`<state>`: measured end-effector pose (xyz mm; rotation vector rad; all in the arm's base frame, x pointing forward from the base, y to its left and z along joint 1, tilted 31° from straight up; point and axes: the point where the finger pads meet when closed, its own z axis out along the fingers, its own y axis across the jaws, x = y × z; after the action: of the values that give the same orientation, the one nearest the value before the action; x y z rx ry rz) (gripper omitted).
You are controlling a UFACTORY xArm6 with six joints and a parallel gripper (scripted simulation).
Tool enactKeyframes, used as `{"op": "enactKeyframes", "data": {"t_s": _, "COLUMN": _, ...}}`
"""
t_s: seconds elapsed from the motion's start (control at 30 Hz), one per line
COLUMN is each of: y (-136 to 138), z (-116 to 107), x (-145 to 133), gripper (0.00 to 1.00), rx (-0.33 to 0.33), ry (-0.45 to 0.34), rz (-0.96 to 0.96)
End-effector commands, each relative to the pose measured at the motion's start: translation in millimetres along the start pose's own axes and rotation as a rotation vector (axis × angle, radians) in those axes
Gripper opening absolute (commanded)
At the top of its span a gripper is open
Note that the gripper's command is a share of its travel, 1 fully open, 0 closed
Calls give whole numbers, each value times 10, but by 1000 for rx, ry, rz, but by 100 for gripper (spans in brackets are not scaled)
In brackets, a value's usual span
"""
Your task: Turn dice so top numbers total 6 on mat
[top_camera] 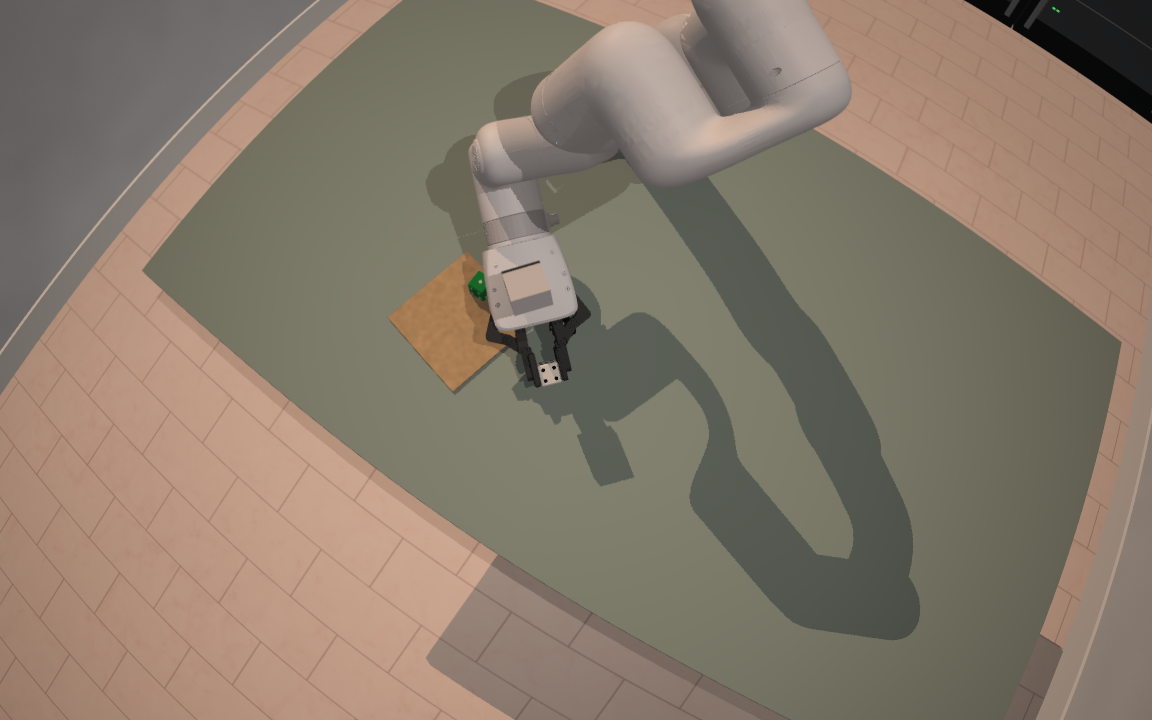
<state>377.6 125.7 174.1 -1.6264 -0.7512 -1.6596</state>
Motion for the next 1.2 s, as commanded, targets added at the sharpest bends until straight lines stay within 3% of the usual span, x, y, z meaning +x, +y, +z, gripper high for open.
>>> {"op": "enactKeyframes", "data": {"t_s": 0.0, "y": 5, "z": 1, "x": 5, "gripper": 21, "rx": 0, "ry": 1, "rz": -2}}
{"op": "enactKeyframes", "data": {"t_s": 1.17, "y": 5, "z": 61, "x": -107, "gripper": 21, "rx": 0, "ry": 1, "rz": -2}}
